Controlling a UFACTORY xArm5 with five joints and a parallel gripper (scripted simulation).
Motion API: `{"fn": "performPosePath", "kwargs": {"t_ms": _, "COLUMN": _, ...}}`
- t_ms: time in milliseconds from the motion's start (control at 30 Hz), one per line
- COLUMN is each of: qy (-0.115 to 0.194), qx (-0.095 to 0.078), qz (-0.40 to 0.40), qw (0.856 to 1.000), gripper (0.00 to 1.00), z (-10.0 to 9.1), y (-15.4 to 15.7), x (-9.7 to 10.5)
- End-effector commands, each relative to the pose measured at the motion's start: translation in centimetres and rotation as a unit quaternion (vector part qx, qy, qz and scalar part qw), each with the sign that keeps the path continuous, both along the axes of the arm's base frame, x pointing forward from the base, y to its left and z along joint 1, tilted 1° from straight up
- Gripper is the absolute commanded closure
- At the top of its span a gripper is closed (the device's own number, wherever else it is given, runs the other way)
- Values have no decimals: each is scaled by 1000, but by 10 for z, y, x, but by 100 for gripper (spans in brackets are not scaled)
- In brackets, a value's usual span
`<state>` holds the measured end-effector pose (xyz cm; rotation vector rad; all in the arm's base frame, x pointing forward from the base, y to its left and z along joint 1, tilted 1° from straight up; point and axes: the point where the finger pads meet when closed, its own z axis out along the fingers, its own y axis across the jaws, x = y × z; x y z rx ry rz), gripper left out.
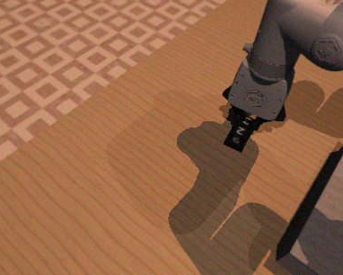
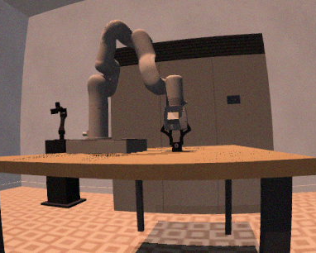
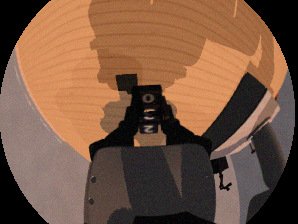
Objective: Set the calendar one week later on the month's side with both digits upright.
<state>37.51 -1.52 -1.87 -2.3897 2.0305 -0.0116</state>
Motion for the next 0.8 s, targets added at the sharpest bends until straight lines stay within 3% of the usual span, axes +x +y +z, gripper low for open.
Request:
{"fn": "performPosePath", "kwargs": {"t_ms": 0, "qy": -1, "qx": 0, "qz": 0, "qw": 1000, "gripper": 73, "z": 1, "y": 0, "x": 1}}
{"fn": "performPosePath", "kwargs": {"t_ms": 467, "qy": -1, "qx": 0, "qz": 0, "qw": 1000, "gripper": 73, "z": 4, "y": 0, "x": 1}}
{"fn": "performPosePath", "kwargs": {"t_ms": 600, "qy": -2, "qx": 0, "qz": 0, "qw": 1000, "gripper": 73, "z": 21, "y": 0, "x": 1}}
{"fn": "performPosePath", "kwargs": {"t_ms": 767, "qy": -2, "qx": 0, "qz": 0, "qw": 1000, "gripper": 73, "z": 58, "y": 0, "x": 1}}
